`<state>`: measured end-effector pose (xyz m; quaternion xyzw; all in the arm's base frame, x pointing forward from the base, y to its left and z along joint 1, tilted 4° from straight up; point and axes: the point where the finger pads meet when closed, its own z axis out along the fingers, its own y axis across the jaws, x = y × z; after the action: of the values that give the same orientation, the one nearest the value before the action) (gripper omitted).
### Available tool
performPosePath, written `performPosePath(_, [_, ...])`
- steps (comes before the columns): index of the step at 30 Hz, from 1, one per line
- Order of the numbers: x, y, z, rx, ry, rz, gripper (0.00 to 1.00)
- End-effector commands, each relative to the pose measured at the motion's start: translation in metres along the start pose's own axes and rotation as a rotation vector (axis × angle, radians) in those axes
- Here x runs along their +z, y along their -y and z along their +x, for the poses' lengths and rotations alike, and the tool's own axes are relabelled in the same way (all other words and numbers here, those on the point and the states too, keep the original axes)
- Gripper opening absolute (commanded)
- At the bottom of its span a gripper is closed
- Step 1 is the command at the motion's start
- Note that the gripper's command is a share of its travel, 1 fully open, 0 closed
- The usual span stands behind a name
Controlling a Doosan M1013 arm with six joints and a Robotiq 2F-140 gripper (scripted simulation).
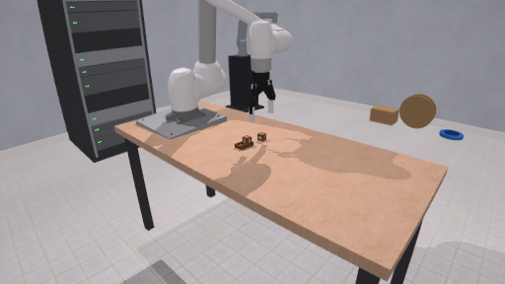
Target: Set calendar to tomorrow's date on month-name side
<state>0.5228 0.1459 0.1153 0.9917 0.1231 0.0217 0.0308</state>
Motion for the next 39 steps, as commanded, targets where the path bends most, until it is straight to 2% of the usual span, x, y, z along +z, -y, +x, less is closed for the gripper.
performPosePath(1, [-0.0001,0.0000,0.0000,-0.008,0.000,0.003,1.00])
performPosePath(2, [-0.0001,0.0000,0.0000,-0.008,0.000,0.003,0.29])
performPosePath(39, [0.0001,0.0000,0.0000,-0.008,0.000,0.003,0.29])
